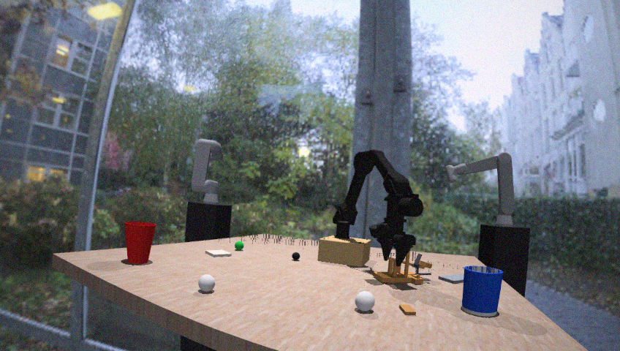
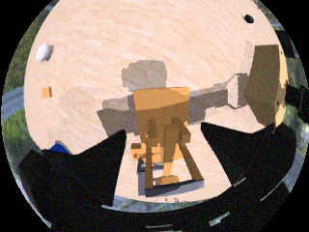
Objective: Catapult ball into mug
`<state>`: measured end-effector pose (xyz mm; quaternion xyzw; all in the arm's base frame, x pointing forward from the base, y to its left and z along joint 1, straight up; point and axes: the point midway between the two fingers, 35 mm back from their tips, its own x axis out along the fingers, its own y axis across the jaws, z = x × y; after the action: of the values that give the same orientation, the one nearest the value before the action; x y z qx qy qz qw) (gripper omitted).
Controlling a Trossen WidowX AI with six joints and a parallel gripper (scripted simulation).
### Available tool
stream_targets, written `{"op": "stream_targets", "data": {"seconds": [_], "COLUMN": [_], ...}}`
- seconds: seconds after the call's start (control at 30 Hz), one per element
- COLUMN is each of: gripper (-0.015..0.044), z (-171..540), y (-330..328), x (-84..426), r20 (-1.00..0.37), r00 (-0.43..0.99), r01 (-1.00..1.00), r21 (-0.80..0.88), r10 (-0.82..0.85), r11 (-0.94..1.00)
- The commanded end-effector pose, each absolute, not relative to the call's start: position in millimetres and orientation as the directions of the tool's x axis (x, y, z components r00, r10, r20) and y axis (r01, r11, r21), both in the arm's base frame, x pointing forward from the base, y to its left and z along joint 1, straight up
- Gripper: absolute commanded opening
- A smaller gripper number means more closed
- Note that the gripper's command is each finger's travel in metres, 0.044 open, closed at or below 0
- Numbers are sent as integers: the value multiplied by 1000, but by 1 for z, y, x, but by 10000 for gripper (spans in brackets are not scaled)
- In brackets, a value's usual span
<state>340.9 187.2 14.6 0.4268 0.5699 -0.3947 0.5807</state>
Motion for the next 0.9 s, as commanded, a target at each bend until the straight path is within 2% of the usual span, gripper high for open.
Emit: {"op": "stream_targets", "data": {"seconds": [0.0,0.47,0.83,0.87], "gripper": [440,440,151,145], "z": [6,-11,-8,-8], "y": [186,186,187,187], "x": [339,339,340,340], "r20": [-999,-999,-999,-999], "r00": [32,32,36,36], "r01": [945,945,945,945], "r21": [38,38,43,43], "r10": [24,24,27,27], "r11": [324,324,324,324]}}
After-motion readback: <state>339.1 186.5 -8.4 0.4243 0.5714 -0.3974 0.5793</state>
